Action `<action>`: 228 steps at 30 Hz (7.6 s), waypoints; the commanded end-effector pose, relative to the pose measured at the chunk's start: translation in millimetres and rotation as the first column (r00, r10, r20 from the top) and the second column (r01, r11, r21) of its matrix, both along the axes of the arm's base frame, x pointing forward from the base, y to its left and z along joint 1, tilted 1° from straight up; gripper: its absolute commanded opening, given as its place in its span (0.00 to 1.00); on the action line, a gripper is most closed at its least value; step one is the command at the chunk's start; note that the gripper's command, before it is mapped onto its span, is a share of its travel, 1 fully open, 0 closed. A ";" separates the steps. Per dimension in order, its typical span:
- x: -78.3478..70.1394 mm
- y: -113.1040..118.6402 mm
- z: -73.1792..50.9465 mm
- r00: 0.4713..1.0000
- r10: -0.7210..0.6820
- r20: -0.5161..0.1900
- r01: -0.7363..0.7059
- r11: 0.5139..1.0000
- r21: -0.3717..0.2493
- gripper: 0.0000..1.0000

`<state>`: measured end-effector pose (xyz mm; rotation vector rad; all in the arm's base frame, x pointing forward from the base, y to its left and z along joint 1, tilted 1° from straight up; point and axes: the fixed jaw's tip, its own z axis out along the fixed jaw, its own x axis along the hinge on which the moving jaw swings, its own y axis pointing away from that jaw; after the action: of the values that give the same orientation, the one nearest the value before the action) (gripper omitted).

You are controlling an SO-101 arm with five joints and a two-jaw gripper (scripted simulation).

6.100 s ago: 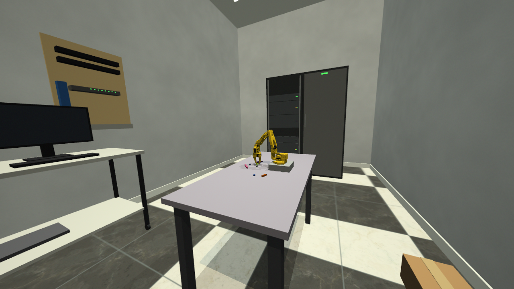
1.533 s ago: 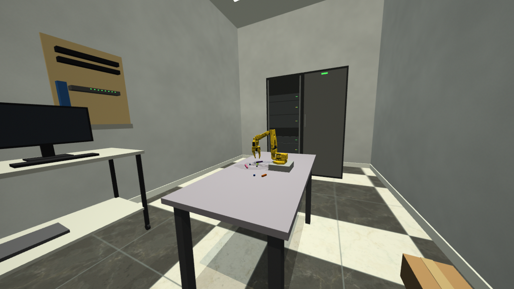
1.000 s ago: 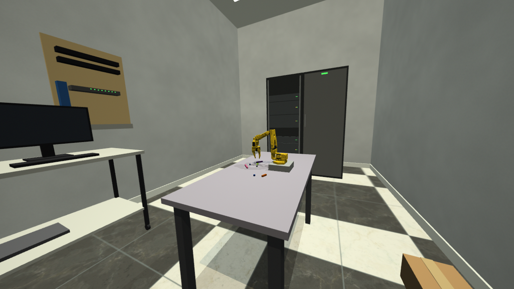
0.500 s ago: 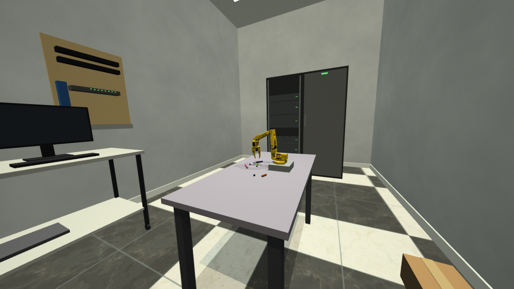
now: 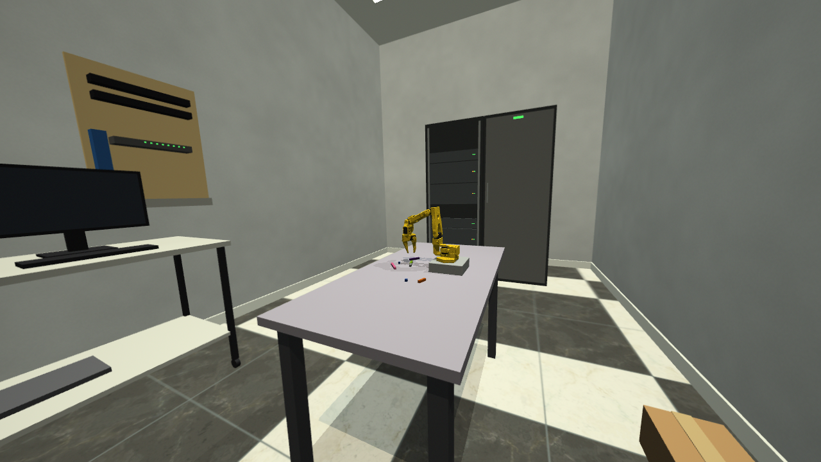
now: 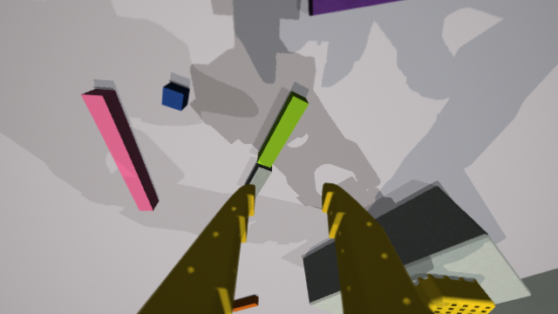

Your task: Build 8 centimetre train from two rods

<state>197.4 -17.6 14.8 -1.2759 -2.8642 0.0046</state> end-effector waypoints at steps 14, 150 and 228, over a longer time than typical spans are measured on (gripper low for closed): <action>-1.8 2.9 3.0 0.872 0.490 0.018 -0.490 0.872 -0.008 0.18; -18.4 -11.5 -19.1 -0.919 0.395 0.006 -0.395 -0.919 0.000 0.19; -24.9 -10.8 -57.8 -0.915 0.401 0.035 -0.401 -0.916 0.008 0.07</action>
<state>176.9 -27.1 -39.7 2.5506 -1.8230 -0.0145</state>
